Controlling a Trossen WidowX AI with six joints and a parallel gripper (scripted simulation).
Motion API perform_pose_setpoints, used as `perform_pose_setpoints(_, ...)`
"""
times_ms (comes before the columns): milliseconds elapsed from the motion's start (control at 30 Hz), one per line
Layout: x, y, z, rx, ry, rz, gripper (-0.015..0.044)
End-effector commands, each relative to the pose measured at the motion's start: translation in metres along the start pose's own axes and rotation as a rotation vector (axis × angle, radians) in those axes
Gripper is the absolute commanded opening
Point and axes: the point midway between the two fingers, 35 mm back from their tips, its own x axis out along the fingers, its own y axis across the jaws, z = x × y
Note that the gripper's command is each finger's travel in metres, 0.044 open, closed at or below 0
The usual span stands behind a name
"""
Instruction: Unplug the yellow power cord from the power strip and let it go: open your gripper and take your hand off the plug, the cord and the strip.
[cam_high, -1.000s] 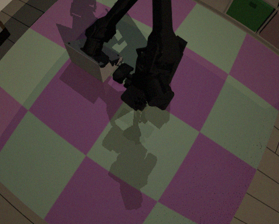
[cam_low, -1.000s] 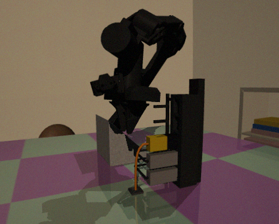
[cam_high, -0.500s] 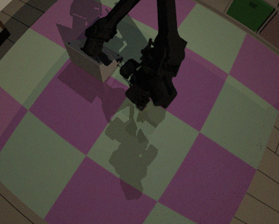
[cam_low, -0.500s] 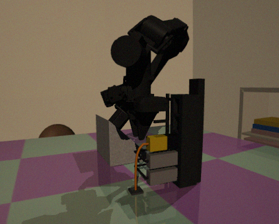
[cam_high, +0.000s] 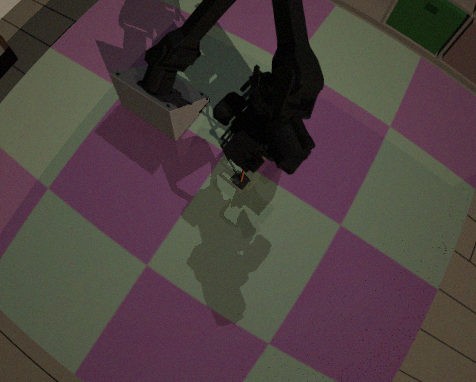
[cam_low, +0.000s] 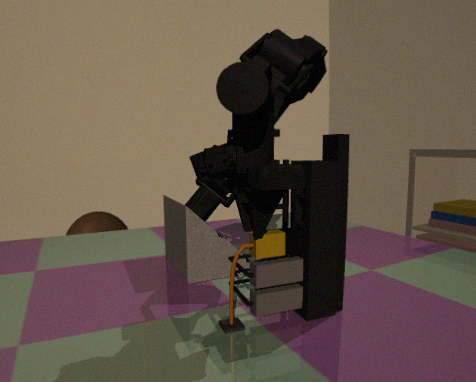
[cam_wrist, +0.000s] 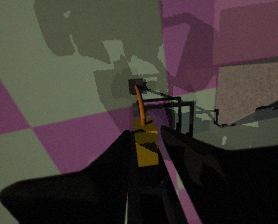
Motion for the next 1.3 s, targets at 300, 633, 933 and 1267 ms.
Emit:
perform_pose_setpoints(300, 0.002, -0.001, -0.013, 0.002, 0.005, 0.003, 0.0160)
perform_pose_setpoints(633, 0.009, -0.001, -0.012, -0.001, 0.001, 0.000, 0.0107)
perform_pose_setpoints(933, 0.009, -0.001, -0.012, -0.001, 0.001, 0.000, 0.0008)
perform_pose_setpoints(1267, 0.009, 0.001, -0.002, 0.000, 0.000, 0.001, 0.0000)
